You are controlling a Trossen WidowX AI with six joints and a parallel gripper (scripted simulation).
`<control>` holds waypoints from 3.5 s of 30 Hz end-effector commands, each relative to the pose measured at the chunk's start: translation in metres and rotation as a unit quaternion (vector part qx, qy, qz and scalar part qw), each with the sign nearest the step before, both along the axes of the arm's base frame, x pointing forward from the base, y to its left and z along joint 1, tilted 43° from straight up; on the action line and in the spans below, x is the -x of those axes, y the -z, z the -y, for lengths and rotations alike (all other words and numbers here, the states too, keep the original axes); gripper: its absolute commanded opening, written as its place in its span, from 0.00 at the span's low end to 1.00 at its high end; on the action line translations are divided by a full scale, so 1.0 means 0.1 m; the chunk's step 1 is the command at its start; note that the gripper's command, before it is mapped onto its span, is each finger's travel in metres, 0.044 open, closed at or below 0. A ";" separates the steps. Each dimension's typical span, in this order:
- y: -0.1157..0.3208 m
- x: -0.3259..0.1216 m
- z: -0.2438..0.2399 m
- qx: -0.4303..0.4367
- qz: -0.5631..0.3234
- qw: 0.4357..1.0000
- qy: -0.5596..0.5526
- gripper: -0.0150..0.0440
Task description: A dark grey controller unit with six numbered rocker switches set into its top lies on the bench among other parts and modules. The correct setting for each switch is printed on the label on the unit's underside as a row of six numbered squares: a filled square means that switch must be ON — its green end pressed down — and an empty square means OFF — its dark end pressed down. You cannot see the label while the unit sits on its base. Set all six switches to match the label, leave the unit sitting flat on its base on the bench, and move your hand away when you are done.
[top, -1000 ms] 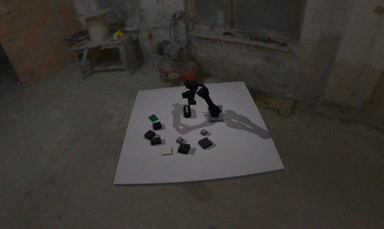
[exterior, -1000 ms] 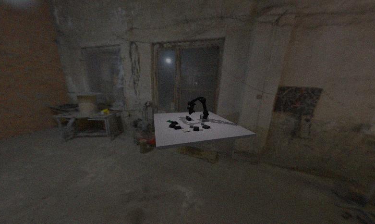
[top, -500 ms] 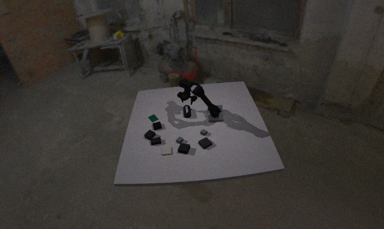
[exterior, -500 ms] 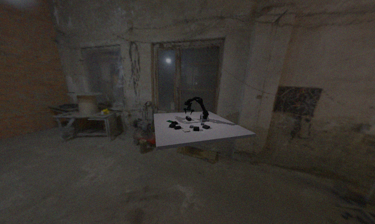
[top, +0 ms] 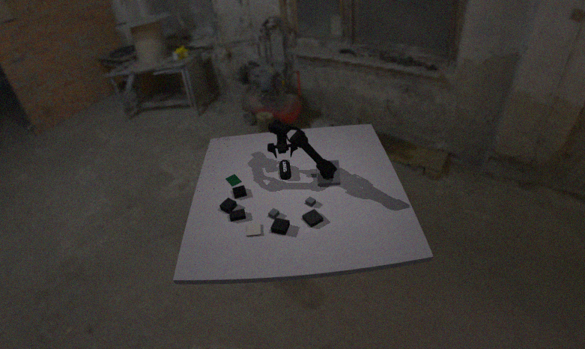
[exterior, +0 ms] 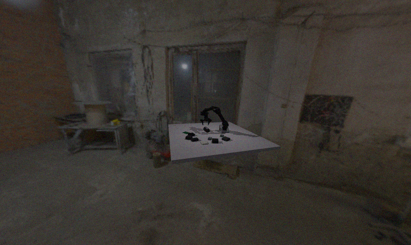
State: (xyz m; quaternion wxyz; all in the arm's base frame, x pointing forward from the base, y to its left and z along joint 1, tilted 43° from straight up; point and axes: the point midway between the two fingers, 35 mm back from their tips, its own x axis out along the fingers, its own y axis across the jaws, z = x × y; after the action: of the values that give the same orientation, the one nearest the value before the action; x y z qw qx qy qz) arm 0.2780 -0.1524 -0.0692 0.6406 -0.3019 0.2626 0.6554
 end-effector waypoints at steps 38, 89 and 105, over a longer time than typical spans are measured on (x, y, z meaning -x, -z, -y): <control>0.45 -0.01 -0.39 0.008 0.017 1.000 -0.025 1.00; 0.27 0.00 -0.30 0.008 0.017 1.000 -0.025 0.82; 0.15 0.01 -0.26 0.008 0.017 1.000 -0.025 0.82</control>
State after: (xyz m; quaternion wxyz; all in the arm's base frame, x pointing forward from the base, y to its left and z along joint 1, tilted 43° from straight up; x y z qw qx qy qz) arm 0.2768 -0.1235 -0.0884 0.6270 -0.3201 0.2504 0.6646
